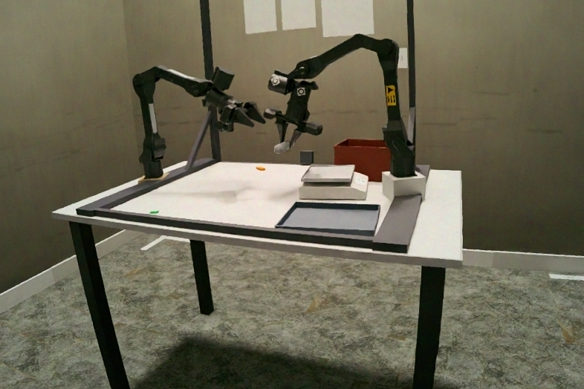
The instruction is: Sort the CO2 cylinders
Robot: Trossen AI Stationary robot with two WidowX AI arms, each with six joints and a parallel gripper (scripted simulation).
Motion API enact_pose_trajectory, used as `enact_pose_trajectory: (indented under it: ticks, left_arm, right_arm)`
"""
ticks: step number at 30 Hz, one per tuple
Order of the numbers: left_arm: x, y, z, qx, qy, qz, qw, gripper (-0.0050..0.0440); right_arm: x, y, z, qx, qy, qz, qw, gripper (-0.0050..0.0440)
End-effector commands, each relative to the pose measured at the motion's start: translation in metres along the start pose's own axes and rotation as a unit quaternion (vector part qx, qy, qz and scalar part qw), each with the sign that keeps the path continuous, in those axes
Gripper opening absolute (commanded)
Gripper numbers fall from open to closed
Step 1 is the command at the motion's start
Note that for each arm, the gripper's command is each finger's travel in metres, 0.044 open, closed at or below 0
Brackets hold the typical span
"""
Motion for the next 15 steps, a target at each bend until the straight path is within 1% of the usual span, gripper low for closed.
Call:
enact_pose_trajectory:
  ticks: [1,4,6,9,15]
  left_arm:
    - [-0.002,0.011,0.011,0.022,0.001,0.0,1.0,-0.005]
    - [-0.002,0.011,0.011,0.022,0.001,0.0,1.0,-0.005]
    - [-0.002,0.011,0.011,0.022,0.001,0.0,1.0,-0.005]
    - [-0.002,0.011,0.011,0.022,0.001,0.0,1.0,-0.005]
    - [-0.002,0.011,0.011,0.022,0.001,0.0,1.0,-0.005]
  right_arm:
    - [0.003,0.009,-0.007,0.012,0.009,0.052,0.999,0.044]
    - [0.009,0.018,-0.017,0.025,0.019,0.137,0.99,0.044]
    - [0.009,0.018,-0.017,0.025,0.019,0.137,0.99,0.044]
    - [0.015,0.027,-0.026,0.039,0.028,0.22,0.974,0.044]
    - [0.025,0.04,-0.037,0.062,0.038,0.336,0.939,0.044]
Point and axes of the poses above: on each arm, the point midway between the two fingers, 35 mm back from their tips, its own z axis back along the fingers, its own y axis across the jaws, x = y × z, the point moved 2 cm from there along z, back along the fingers, and after that the axes turned 4 degrees about -z, right-handed, at the moved point
